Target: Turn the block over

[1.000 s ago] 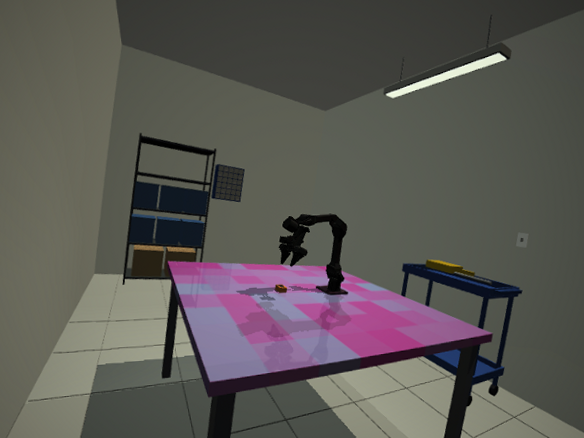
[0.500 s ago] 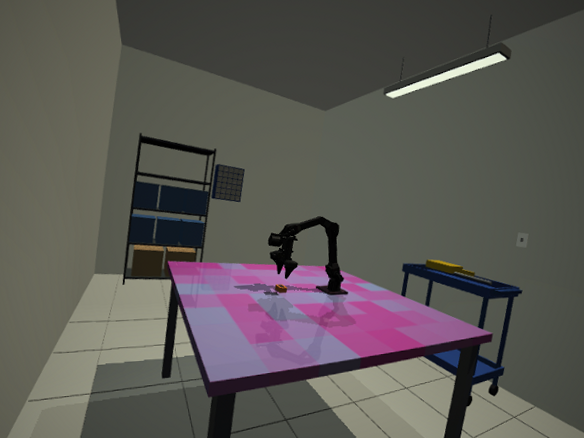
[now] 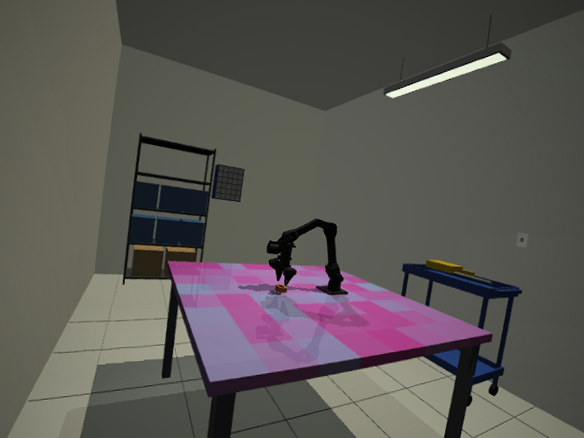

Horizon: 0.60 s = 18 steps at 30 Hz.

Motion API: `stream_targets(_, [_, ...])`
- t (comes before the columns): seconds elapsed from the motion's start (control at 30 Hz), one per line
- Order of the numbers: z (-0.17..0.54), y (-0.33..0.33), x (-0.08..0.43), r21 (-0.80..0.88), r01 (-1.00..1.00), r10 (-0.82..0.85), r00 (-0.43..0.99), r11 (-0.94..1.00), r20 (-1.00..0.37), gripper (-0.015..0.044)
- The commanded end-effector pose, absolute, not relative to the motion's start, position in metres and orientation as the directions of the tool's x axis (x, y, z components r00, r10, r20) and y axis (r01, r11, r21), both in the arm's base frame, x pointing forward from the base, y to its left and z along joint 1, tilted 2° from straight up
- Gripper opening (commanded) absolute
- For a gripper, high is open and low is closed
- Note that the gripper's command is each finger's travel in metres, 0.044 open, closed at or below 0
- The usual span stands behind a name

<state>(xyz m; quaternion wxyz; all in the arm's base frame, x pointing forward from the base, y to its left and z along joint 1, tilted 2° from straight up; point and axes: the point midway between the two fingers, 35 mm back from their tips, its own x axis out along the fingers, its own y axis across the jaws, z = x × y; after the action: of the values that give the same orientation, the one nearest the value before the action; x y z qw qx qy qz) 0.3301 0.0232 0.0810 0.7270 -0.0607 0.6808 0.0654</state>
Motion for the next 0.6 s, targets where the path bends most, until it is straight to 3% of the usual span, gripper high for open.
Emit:
stream_targets(0.0, [0.072,0.023,0.330,-0.002,-0.184,0.009,0.057,0.983,-0.998,0.0440])
stream_targets(0.53, [0.049,0.023,0.331,-0.002,-0.184,0.009,0.057,0.983,-0.998,0.0440])
stream_targets(0.57, [0.049,0.023,0.331,-0.002,-0.184,0.009,0.057,0.983,-0.998,0.0414])
